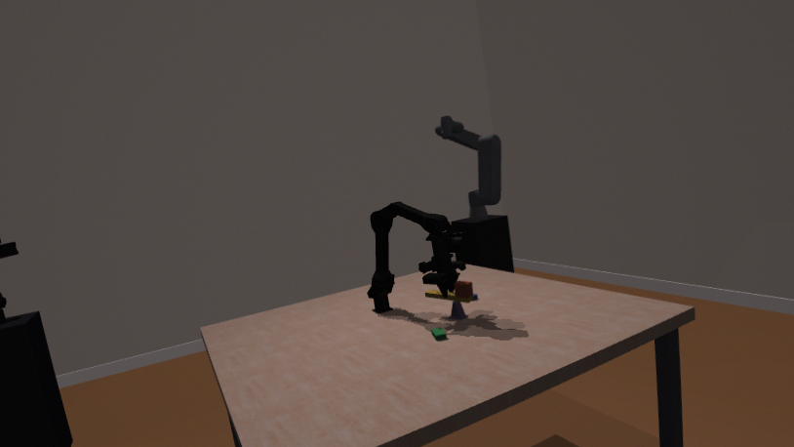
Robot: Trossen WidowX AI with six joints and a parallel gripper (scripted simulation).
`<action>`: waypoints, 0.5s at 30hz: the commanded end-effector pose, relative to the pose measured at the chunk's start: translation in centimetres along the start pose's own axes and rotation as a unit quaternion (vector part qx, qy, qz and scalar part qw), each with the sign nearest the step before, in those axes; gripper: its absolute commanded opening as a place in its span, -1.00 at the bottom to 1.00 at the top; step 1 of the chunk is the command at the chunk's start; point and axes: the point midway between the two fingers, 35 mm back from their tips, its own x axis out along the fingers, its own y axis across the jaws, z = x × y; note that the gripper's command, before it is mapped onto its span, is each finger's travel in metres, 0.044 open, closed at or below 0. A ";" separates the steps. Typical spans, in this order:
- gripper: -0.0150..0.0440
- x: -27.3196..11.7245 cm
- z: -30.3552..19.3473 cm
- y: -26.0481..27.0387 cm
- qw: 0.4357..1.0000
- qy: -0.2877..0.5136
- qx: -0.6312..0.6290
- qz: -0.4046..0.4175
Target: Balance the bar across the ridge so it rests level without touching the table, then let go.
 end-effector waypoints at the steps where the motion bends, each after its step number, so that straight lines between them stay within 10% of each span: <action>1: -0.49 0.1 0.0 0.0 1.000 0.000 0.003 -0.001; 15: -0.49 0.2 0.0 0.0 1.000 0.000 0.003 -0.001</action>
